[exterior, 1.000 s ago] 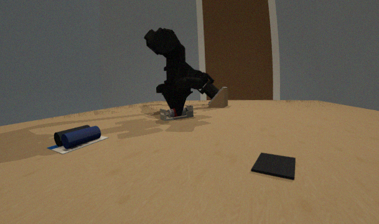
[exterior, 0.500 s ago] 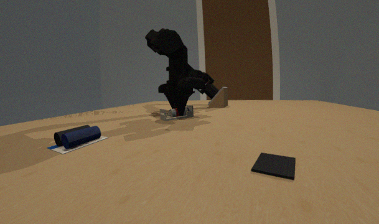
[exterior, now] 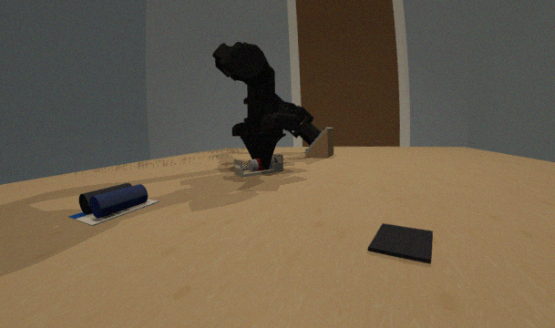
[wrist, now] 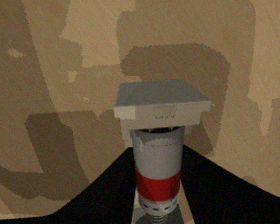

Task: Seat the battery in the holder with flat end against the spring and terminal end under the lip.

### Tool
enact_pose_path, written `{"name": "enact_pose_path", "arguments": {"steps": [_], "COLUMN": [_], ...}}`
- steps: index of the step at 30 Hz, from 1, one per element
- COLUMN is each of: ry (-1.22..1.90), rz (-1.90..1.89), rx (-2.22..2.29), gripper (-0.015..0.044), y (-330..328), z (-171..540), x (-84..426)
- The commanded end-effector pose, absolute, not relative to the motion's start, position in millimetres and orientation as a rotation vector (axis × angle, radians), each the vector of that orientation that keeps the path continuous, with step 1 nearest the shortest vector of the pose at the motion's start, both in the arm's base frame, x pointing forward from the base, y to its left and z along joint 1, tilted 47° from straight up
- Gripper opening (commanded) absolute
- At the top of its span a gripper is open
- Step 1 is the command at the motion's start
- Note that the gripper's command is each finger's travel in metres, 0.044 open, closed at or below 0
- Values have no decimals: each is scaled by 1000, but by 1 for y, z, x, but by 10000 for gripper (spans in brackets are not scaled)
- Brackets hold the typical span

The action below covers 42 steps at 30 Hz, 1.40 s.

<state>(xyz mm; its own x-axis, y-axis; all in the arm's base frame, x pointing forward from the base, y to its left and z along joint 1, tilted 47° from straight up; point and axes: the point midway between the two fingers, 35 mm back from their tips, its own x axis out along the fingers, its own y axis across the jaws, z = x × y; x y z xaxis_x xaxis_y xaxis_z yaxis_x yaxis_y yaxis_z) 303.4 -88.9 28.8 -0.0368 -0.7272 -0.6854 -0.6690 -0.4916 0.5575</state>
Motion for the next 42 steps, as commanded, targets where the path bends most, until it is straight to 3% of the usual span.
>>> {"name": "enact_pose_path", "arguments": {"steps": [1,16,26,42], "ry": [-1552,-1553,-1550,-1551], "rz": [-1590,-1590,-1596,-1595], "rx": [2139,2139,2140,2140], "gripper": [182,182,440,440], "y": [-89,-78,-31,-24], "z": [28,39,82,90], "x": [303,305,313,313]}}
